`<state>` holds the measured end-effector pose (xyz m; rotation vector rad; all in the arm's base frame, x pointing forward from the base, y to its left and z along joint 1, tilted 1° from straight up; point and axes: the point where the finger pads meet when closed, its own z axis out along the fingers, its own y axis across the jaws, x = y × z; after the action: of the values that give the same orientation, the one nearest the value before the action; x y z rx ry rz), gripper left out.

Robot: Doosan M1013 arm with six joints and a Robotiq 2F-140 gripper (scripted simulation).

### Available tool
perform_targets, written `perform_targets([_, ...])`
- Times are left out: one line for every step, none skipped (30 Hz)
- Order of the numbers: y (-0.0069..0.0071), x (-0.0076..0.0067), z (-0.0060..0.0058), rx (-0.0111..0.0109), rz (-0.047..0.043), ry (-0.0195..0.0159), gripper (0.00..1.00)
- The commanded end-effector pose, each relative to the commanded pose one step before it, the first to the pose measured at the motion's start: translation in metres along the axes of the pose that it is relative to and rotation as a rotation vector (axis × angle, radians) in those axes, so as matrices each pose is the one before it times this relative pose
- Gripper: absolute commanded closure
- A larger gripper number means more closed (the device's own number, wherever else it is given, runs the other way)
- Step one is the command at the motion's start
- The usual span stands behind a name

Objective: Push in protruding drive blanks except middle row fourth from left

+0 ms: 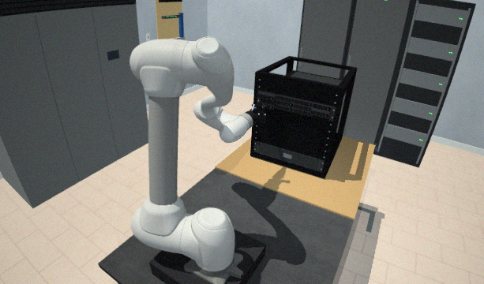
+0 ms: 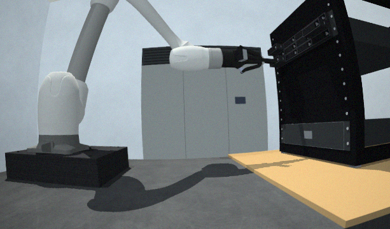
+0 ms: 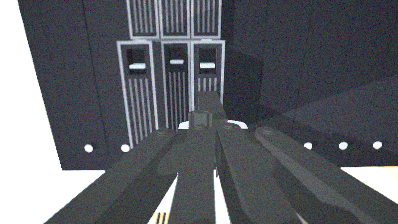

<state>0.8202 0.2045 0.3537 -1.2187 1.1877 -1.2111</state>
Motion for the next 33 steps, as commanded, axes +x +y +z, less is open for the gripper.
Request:
perform_targets([-0.00095, 0.00004, 0.00013, 0.00123, 0.00062, 0.00015, 0.9])
perform_targets([0.0, 0.0, 0.0, 0.0, 0.0, 0.0, 0.9])
perform_targets([0.0, 0.0, 0.0, 0.0, 0.0, 0.0, 0.9])
perform_targets([0.0, 0.0, 0.0, 0.0, 0.0, 0.0, 0.9])
perform_targets([0.0, 0.0, 0.0, 0.0, 0.0, 0.0, 0.9])
perform_targets([0.0, 0.0, 0.00007, 0.0, 0.0, 0.0, 0.9])
perform_targets([0.0, 0.0, 0.00038, 0.0, 0.0, 0.0, 0.9])
perform_targets([0.0, 0.0, 0.00084, 0.0, 0.0, 0.0, 0.9])
perform_targets([0.0, 0.0, 0.00128, 0.0, 0.0, 0.0, 0.9])
perform_targets([0.0, 0.0, 0.00158, 0.0, 0.0, 0.0, 0.9])
perform_targets([0.0, 0.0, 0.0017, 0.0, 0.0, 0.0, 0.9])
perform_targets([0.0, 0.0, 0.00159, 0.0, 0.0, 0.0, 0.9])
perform_targets([0.0, 0.0, 0.00128, 0.0, 0.0, 0.0, 0.9])
perform_targets([0.0, 0.0, 0.00084, 0.0, 0.0, 0.0, 0.9])
perform_targets([0.0, 0.0, 0.00038, 0.0, 0.0, 0.0, 0.9])
perform_targets([0.0, 0.0, 0.00007, 0.0, 0.0, 0.0, 0.9])
perform_targets([0.0, 0.0, 0.0, 0.0, 0.0, 0.0, 0.9])
perform_targets([0.0, 0.0, 0.0, 0.0, 0.0, 0.0, 0.9])
perform_targets([0.0, 0.0, 0.0, 0.0, 0.0, 0.0, 0.9])
perform_targets([0.0, 0.0, 0.0, 0.0, 0.0, 0.0, 0.9])
perform_targets([0.0, 0.0, 0.0, 0.0, 0.0, 0.0, 0.9])
perform_targets([0.0, 0.0, 0.0, 0.0, 0.0, 0.0, 0.9])
perform_targets([0.0, 0.0, 0.0, 0.0, 0.0, 0.0, 0.9])
perform_targets([0.0, 0.0, 0.0, 0.0, 0.0, 0.0, 0.9])
perform_targets([0.0, 0.0, 0.00007, 0.0, 0.0, 0.0, 0.9])
perform_targets([0.0, 0.0, 0.00038, 0.0, 0.0, 0.0, 0.9])
perform_targets([0.0, 0.0, 0.00084, 0.0, 0.0, 0.0, 0.9])
perform_targets([0.0, 0.0, 0.00128, 0.0, 0.0, 0.0, 0.9])
perform_targets([0.0, 0.0, 0.00158, 0.0, 0.0, 0.0, 0.9])
perform_targets([0.0, 0.0, 0.0017, 0.0, 0.0, 0.0, 0.9])
perform_targets([0.0, 0.0, 0.00159, 0.0, 0.0, 0.0, 0.9])
perform_targets([0.0, 0.0, 0.00128, 0.0, 0.0, 0.0, 0.9])
perform_targets([0.0, 0.0, 0.00084, 0.0, 0.0, 0.0, 0.9])
